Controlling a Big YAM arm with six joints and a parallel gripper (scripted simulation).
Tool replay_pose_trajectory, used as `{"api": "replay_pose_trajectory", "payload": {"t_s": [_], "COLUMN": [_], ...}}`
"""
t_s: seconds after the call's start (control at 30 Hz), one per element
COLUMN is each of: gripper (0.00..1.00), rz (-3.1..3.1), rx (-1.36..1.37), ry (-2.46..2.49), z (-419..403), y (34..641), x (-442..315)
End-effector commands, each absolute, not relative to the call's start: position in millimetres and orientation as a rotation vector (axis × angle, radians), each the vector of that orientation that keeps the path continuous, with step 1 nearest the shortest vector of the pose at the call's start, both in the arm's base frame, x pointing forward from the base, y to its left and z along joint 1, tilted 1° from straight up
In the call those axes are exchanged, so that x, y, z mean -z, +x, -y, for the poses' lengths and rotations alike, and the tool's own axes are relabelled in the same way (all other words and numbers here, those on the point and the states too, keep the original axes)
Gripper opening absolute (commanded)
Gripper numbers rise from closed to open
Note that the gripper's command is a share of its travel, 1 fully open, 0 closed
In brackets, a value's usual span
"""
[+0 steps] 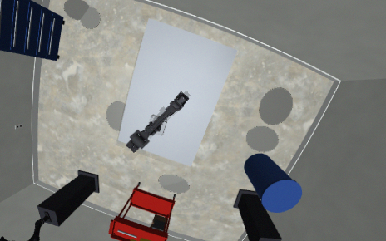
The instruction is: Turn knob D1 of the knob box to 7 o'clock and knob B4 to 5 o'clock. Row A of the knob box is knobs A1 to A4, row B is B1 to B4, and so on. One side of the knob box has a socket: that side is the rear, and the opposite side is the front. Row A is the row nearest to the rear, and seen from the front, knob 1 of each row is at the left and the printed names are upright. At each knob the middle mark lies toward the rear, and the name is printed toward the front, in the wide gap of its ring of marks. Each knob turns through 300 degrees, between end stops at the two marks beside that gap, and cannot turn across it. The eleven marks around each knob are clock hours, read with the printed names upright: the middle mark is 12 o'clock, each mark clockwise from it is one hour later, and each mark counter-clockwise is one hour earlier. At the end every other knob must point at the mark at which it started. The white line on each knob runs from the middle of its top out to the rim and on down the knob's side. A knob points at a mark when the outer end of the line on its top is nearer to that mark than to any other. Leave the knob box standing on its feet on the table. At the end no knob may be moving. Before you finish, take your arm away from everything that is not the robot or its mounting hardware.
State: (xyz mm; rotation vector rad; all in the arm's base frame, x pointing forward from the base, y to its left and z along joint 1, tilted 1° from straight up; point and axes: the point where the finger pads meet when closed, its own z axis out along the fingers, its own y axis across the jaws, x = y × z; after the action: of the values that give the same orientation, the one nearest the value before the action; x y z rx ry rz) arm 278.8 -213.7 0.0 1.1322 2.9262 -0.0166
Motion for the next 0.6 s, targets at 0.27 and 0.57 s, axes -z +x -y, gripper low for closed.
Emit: {"api": "replay_pose_trajectory", "payload": {"t_s": [0.27,0.57], "gripper": [0.09,0.09], "rz": [-2.744,-2.611], "rx": [0.029,0.025], "ry": [1.464,1.687], "z": [222.4,222.4], "y": [284.8,284.8], "x": [-5.5,-5.4]}}
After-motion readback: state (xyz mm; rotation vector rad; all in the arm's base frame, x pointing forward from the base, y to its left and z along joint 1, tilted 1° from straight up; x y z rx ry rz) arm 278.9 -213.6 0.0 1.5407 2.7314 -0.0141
